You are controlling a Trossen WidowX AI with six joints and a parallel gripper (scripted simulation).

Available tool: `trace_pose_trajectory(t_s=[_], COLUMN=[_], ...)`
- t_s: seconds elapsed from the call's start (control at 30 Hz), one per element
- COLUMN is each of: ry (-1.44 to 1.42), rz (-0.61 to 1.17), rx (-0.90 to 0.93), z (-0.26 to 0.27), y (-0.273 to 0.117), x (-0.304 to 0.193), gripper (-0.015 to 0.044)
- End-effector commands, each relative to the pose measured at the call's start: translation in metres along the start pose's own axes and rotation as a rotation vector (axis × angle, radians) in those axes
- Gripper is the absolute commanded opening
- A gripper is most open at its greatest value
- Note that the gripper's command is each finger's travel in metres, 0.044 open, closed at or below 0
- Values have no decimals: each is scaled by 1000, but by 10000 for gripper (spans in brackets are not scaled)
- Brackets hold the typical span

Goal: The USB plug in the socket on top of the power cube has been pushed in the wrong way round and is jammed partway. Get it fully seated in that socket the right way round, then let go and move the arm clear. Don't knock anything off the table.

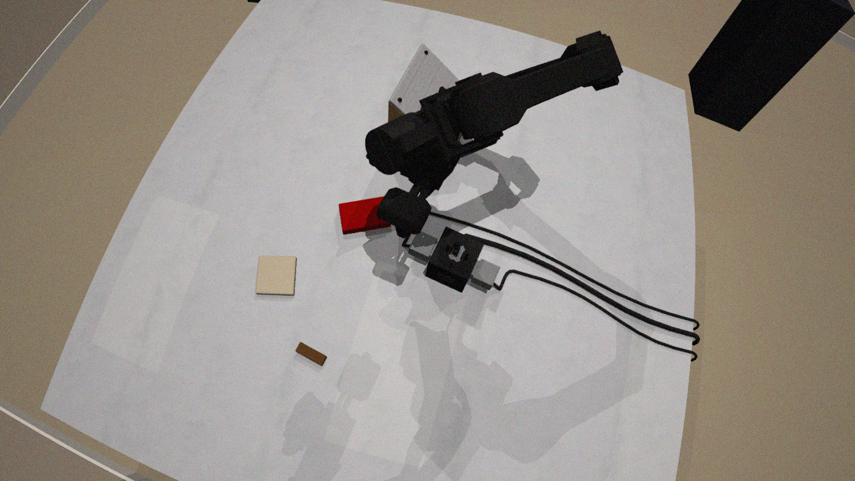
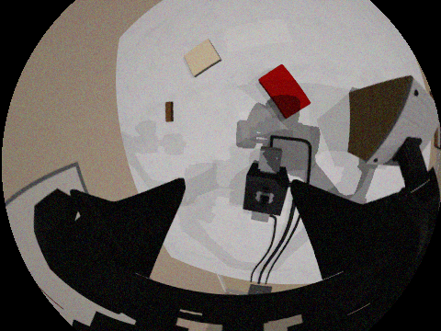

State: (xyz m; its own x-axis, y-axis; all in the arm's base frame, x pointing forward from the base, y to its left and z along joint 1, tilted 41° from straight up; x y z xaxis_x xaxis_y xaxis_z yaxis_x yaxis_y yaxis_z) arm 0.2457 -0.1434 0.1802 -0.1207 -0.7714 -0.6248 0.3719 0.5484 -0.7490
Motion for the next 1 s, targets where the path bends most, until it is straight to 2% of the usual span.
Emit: trace_pose_trajectory(t_s=[0.0,0.17,0.97], ry=[18,25,24], rz=[31,43,44], rx=[-143,-280,-280], z=[5,1,-4], y=[28,52,67], x=[-39,-77,-74], gripper=[440,440,440])
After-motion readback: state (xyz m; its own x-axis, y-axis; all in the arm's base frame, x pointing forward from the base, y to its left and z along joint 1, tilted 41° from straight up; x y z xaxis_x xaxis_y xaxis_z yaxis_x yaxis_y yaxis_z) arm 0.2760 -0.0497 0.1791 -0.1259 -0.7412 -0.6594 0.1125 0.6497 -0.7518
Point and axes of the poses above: the point midway between the two fingers, 35 mm back from their tips, its own y axis out along the fingers, its own z axis across the jaws, x = y × z, the point moved 9 cm from there along -y, back along the fingers, and after that the axes turned 3 degrees about -y, right-handed, at the moved point
